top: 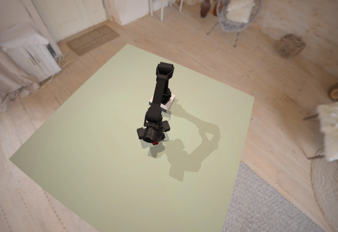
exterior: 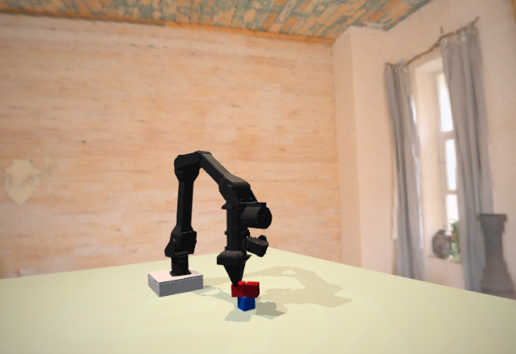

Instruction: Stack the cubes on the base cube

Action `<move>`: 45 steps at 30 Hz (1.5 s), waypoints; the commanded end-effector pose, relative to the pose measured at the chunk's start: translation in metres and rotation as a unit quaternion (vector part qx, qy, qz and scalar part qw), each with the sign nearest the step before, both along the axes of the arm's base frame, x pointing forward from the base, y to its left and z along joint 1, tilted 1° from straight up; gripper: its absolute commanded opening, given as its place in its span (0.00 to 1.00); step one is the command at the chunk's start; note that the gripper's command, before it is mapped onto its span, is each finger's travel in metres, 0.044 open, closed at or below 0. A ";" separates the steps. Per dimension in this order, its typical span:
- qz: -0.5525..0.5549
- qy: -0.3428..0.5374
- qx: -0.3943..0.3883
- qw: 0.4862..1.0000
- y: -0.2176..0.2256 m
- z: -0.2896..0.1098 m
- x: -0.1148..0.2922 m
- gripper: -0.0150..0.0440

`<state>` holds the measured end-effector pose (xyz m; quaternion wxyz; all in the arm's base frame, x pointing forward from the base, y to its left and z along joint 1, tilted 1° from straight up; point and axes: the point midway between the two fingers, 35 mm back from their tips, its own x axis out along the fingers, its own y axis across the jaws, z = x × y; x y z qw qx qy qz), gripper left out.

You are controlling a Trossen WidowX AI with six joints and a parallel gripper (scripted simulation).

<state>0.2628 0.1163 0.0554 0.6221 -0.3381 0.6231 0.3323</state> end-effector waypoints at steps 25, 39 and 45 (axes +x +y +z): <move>0.000 -0.007 0.003 1.000 0.002 0.033 0.003 0.60; 0.000 -0.007 0.003 1.000 0.001 0.049 0.003 0.60; 0.000 -0.007 0.003 1.000 0.001 0.056 0.003 0.60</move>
